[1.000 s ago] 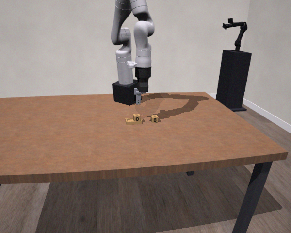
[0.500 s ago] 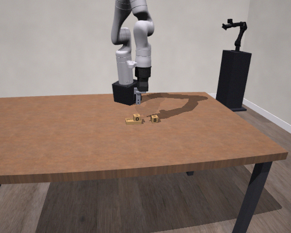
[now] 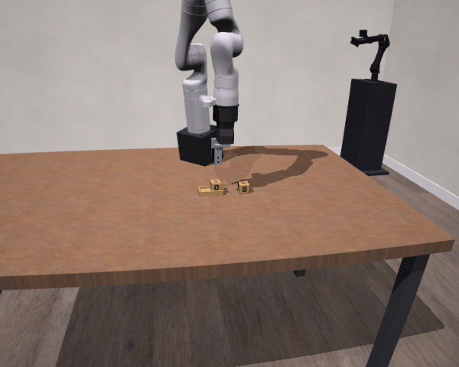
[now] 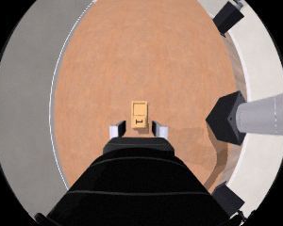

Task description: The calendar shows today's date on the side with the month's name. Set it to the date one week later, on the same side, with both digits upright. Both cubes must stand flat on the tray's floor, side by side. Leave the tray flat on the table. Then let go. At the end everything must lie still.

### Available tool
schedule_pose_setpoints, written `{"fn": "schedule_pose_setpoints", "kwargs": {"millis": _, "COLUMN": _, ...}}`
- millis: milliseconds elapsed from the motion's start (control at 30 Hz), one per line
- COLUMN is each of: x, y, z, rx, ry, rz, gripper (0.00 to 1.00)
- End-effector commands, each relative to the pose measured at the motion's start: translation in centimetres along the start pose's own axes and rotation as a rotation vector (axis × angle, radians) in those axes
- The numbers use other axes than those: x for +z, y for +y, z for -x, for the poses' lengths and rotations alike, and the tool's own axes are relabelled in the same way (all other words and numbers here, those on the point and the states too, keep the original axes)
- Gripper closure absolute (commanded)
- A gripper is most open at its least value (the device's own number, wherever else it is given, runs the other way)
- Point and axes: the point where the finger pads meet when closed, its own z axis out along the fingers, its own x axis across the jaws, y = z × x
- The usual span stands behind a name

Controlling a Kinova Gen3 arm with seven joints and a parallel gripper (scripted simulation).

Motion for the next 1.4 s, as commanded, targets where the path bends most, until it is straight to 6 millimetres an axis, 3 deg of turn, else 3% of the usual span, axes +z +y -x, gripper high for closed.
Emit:
{"fn": "schedule_pose_setpoints", "kwargs": {"millis": 0, "x": 0.0, "y": 0.0, "z": 0.0, "rx": -0.005, "ry": -0.001, "rz": 0.0, "gripper": 0.0}}
{"fn": "schedule_pose_setpoints", "kwargs": {"millis": 733, "x": 0.2, "y": 0.3, "z": 0.2, "rx": -0.23, "ry": 0.013, "rz": -0.002, "gripper": 0.0}}
{"fn": "schedule_pose_setpoints", "kwargs": {"millis": 1367, "x": 0.8, "y": 1.5, "z": 0.6, "rx": -0.78, "ry": 0.04, "rz": 0.003, "gripper": 0.0}}
